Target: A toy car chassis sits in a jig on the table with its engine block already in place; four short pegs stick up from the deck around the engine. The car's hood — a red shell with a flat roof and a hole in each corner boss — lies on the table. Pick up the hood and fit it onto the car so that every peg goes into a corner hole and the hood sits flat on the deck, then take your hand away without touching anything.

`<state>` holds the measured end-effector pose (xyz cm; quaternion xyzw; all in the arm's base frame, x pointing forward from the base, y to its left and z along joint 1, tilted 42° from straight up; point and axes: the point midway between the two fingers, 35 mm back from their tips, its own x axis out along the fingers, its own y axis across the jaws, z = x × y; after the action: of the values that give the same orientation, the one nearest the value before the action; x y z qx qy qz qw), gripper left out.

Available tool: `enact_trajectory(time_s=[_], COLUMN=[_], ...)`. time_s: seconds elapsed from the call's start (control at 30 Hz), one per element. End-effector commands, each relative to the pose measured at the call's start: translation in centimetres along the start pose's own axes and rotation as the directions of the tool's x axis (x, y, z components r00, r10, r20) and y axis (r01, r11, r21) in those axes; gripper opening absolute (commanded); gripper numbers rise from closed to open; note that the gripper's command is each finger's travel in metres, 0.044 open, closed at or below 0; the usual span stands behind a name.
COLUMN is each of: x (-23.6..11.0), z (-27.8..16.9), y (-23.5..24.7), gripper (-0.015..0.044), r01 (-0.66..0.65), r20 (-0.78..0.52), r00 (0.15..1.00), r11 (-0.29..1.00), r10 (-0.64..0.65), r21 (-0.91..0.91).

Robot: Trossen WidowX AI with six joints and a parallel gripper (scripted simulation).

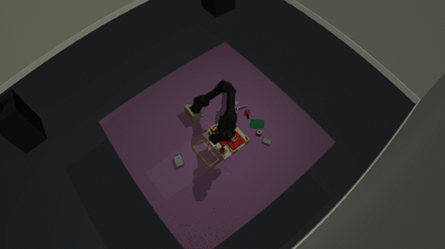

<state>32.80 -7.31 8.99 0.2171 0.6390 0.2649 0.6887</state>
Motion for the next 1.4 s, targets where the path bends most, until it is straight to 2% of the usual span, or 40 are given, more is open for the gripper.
enact_trajectory(time_s=[0.0,0.27,0.53,0.9,1.37], x=[-0.2,-0.2,0.4,4.5,4.8], z=[1.1,2.3,2.3,2.3,2.2], y=[2.8,7.7,7.5,8.0,8.2], gripper=[0.0000,0.0000,0.0000,0.0000,0.0000], r01=[-0.007,-0.030,-0.031,-0.033,-0.033], r20=[0.009,0.008,0.008,0.008,0.008], r00=[1.000,1.000,0.999,0.999,0.999], r11=[1.000,0.999,0.999,0.999,0.999], r10=[0.007,0.030,0.031,0.032,0.033], r21=[0.011,0.035,0.035,0.035,0.035])
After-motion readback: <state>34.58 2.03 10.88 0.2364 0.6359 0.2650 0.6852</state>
